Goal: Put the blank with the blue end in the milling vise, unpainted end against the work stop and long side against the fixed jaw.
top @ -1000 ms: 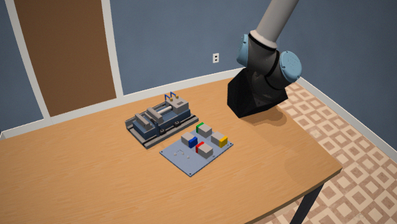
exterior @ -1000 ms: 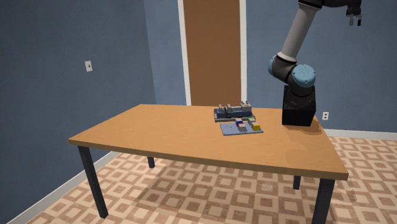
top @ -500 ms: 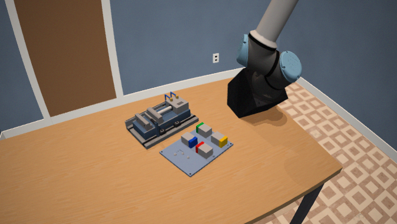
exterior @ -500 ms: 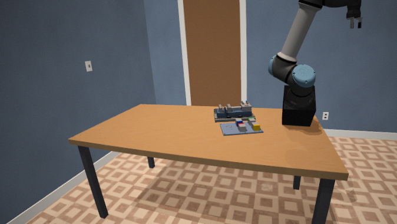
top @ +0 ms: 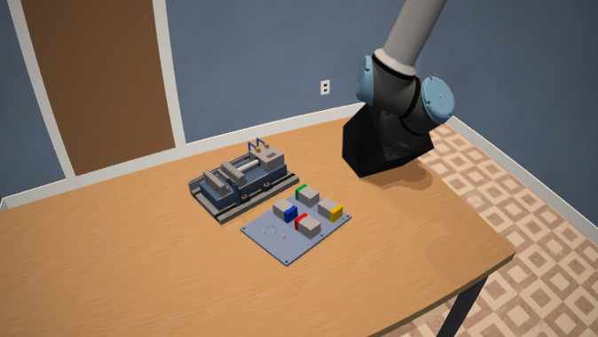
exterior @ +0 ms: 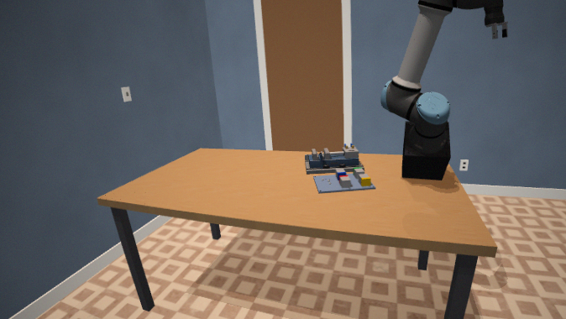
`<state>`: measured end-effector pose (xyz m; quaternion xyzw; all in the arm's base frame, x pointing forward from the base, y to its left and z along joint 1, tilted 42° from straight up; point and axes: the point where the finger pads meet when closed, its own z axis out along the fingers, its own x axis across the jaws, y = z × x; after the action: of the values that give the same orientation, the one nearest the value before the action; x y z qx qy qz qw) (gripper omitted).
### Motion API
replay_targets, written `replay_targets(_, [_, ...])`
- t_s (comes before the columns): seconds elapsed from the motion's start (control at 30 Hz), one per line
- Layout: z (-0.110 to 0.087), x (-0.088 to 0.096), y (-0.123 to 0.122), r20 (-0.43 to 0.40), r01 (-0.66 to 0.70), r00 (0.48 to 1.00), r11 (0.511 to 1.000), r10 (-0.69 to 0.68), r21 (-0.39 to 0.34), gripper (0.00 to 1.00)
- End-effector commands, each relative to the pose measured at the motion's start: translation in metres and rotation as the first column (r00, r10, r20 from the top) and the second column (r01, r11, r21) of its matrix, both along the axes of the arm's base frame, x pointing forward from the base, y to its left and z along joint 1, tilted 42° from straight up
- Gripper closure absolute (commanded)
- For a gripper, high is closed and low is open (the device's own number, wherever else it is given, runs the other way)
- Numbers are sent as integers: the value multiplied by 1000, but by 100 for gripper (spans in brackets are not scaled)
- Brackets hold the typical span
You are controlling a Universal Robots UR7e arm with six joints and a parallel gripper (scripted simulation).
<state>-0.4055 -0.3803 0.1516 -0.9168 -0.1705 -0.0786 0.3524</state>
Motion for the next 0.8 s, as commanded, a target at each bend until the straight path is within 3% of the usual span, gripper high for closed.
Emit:
replay_targets(0.0, [0,24,-24,-1,-1,1000,1000,1,-1,0])
replay_targets(0.07, [0,41,-41,-1,-1,1000,1000,1,-1,0])
replay_targets(0.47, [0,41,-41,-1,-1,1000,1000,1,-1,0])
replay_targets(0.63, [0,73,-64,-1,-206,978,978,206,-1,0])
replay_targets(0.77, [0,73,-64,-1,-206,978,978,206,-1,0])
